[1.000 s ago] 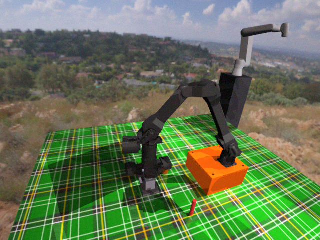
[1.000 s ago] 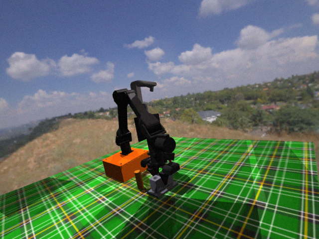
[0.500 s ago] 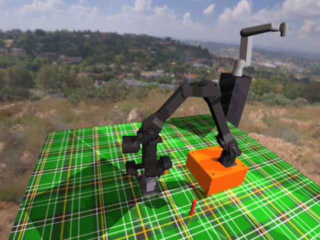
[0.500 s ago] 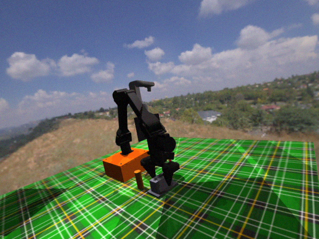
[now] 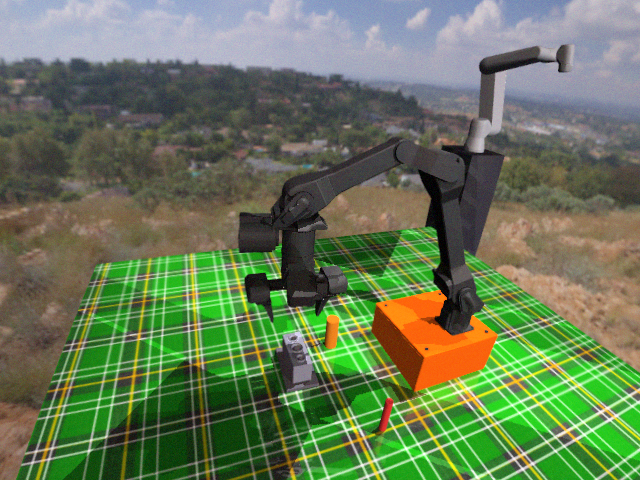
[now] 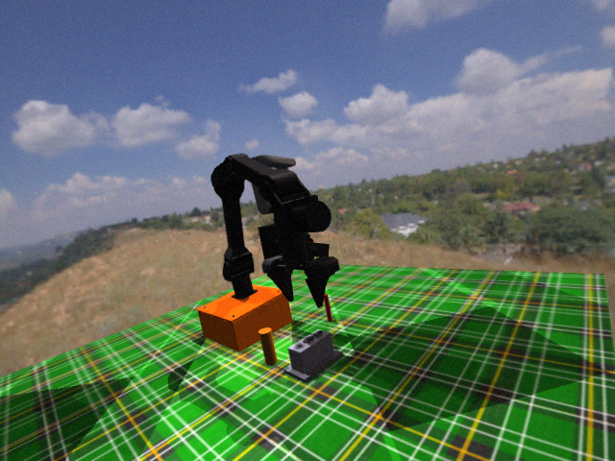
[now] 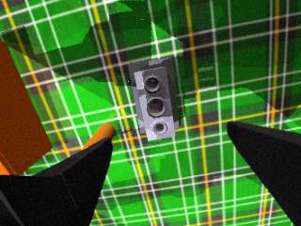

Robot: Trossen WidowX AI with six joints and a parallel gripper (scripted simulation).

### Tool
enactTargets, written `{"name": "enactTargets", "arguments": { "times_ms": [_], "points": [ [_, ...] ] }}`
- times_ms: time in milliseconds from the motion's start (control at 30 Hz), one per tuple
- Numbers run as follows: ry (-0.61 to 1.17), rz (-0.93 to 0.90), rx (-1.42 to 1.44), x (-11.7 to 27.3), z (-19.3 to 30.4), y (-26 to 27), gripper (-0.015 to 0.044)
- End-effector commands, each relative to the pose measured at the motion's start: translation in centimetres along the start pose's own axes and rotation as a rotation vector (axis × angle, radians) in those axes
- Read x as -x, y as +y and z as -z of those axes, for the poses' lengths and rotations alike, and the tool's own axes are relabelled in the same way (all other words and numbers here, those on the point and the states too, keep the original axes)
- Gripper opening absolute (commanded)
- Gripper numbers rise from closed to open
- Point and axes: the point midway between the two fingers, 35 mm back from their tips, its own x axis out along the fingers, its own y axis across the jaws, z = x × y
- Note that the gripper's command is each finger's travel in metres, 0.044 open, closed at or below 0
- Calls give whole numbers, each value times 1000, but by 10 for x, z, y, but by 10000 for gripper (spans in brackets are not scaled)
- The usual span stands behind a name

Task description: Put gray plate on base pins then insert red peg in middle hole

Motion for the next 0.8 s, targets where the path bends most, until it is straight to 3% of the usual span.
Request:
{"name": "enactTargets", "arguments": {
  "times_ms": [0,767],
  "points": [
    [1,-13,-51,-2,-5,2,440],
    [6,-25,-1729,4,-145,76,440]
  ]
}}
